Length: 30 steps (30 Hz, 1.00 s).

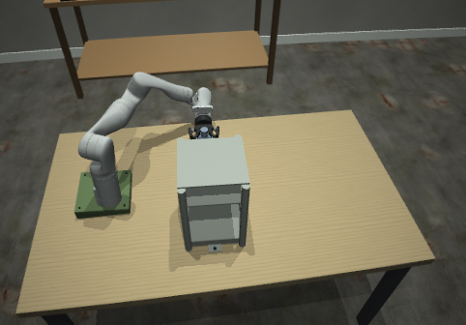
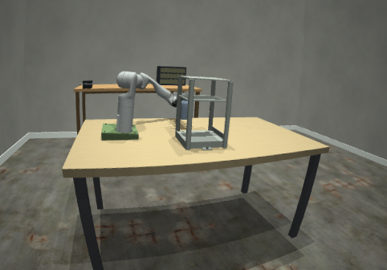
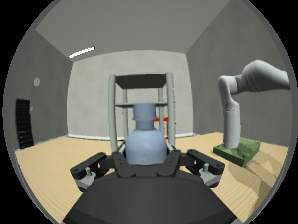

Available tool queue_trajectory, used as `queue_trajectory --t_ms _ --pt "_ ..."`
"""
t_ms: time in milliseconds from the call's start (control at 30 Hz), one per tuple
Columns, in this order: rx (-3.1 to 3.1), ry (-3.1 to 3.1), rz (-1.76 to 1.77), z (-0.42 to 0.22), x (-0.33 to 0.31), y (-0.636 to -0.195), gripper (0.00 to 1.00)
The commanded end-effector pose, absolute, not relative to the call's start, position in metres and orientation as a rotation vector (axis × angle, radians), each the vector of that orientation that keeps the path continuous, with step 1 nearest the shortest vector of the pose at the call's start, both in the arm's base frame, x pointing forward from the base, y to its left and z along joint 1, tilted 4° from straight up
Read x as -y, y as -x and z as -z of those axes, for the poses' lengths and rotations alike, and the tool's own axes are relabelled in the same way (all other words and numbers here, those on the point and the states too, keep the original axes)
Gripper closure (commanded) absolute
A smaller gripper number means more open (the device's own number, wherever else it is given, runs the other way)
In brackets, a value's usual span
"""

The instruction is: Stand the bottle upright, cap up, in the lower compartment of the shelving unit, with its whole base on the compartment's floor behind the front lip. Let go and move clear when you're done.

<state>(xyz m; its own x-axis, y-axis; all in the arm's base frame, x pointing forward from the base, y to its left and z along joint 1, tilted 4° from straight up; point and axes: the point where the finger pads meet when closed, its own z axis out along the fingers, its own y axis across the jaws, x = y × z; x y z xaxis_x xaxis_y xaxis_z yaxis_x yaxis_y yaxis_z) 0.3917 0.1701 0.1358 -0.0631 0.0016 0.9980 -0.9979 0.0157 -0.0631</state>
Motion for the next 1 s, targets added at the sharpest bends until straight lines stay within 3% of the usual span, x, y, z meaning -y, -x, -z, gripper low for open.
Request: queue_trajectory --t_ms 0,967 --pt "1.264 -1.165 -1.244 -0.138 -0.165 -0.390 1.00" --pt "1.264 -1.165 -1.244 -0.138 -0.089 -0.389 1.00"
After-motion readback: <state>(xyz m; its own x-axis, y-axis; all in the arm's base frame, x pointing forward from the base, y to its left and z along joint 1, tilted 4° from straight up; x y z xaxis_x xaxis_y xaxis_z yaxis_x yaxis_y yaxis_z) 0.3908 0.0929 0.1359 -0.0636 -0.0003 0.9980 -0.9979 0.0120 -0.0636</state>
